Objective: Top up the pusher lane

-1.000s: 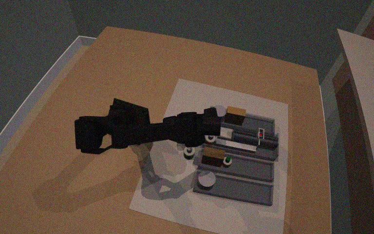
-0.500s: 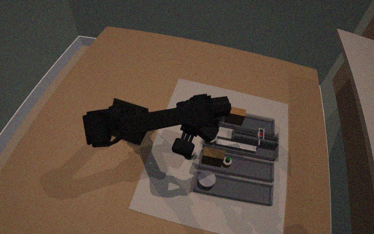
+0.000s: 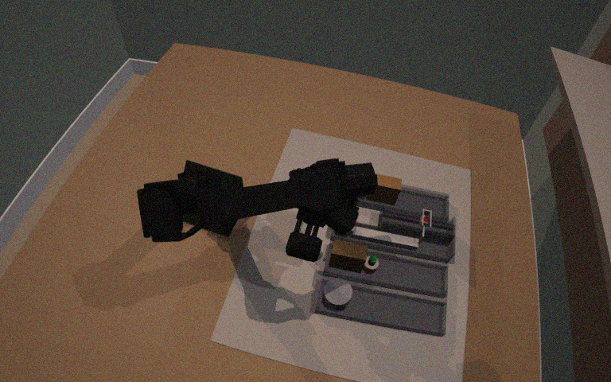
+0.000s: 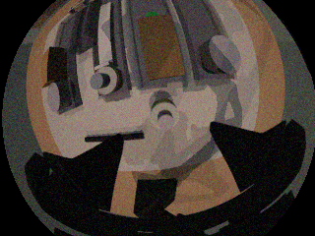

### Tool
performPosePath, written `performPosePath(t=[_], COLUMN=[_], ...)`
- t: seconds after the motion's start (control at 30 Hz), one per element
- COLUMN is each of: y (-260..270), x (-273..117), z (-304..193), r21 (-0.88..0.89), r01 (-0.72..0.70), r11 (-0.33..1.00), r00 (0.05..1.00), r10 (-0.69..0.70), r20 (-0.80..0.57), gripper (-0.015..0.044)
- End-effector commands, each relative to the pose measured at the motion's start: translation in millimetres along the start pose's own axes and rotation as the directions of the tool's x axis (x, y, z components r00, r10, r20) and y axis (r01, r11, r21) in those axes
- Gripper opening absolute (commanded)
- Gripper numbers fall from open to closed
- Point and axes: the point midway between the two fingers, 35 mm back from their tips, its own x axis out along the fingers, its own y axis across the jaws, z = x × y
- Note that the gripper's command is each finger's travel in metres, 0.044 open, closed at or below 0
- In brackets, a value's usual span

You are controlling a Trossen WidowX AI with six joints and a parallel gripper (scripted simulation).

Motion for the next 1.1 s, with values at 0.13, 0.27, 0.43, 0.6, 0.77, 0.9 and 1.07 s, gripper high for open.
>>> performPosePath(t=[0.13,0.27,0.43,0.6,0.77,0.9,1.07], y=[-1.6,-1.6,-1.5,-1.6,-1.8,-2.0,-2.0], x=[22.7,32.9,38.4,46.3,54.2,60.1,61.1], z=[-1.4,-1.6,-1.4,-1.4,-1.5,-1.8,-1.9], r21=[-0.007,-0.007,-0.007,-0.006,-0.006,-0.006,-0.006], r01=[0.009,0.009,0.009,0.010,0.010,0.011,0.011], r11=[1.000,1.000,1.000,1.000,1.000,1.000,1.000], r00=[1.000,1.000,1.000,1.000,1.000,1.000,1.000], r10=[-0.009,-0.010,-0.009,-0.010,-0.010,-0.011,-0.011], r20=[-0.004,-0.004,-0.004,-0.004,-0.004,-0.004,-0.004], gripper=[0.0440,0.0440,0.0440,0.0440,0.0440,0.0440,0.0361])
